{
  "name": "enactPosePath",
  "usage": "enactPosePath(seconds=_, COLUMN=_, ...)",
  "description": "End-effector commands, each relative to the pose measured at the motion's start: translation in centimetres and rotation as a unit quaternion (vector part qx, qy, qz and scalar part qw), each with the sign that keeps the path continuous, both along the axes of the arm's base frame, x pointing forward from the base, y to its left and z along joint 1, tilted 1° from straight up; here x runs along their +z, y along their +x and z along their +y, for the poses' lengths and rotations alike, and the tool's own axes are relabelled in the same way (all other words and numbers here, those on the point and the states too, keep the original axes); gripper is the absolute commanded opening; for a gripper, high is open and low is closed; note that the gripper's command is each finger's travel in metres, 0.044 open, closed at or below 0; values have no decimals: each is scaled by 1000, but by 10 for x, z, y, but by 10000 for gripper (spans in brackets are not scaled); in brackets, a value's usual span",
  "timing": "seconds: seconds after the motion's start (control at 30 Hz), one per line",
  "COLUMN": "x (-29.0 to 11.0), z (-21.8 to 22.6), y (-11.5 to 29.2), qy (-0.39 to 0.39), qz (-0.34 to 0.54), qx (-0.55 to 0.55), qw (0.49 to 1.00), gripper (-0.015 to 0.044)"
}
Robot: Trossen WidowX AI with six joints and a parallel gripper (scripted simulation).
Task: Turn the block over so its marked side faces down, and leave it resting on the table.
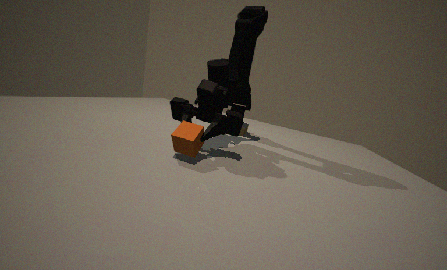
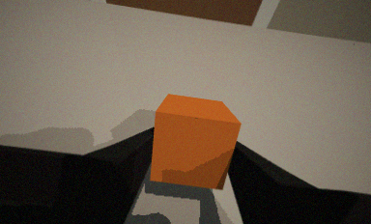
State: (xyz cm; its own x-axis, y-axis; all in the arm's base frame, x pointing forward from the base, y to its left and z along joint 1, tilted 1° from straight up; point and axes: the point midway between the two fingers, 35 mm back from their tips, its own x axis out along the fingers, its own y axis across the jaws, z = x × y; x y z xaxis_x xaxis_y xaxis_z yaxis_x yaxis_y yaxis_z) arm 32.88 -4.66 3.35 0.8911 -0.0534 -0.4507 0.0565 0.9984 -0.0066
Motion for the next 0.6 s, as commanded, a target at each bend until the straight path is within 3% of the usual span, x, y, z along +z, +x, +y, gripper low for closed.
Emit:
enactPosePath(seconds=0.0, x=1, z=0, y=0, qy=2, qz=-3, qx=0, qw=1000, gripper=53)
enactPosePath(seconds=0.47, x=1, z=0, y=0, qy=2, qz=-3, qx=0, qw=1000, gripper=420)
enactPosePath(seconds=0.57, x=1, z=0, y=0, qy=2, qz=-3, qx=0, qw=1000, gripper=440)
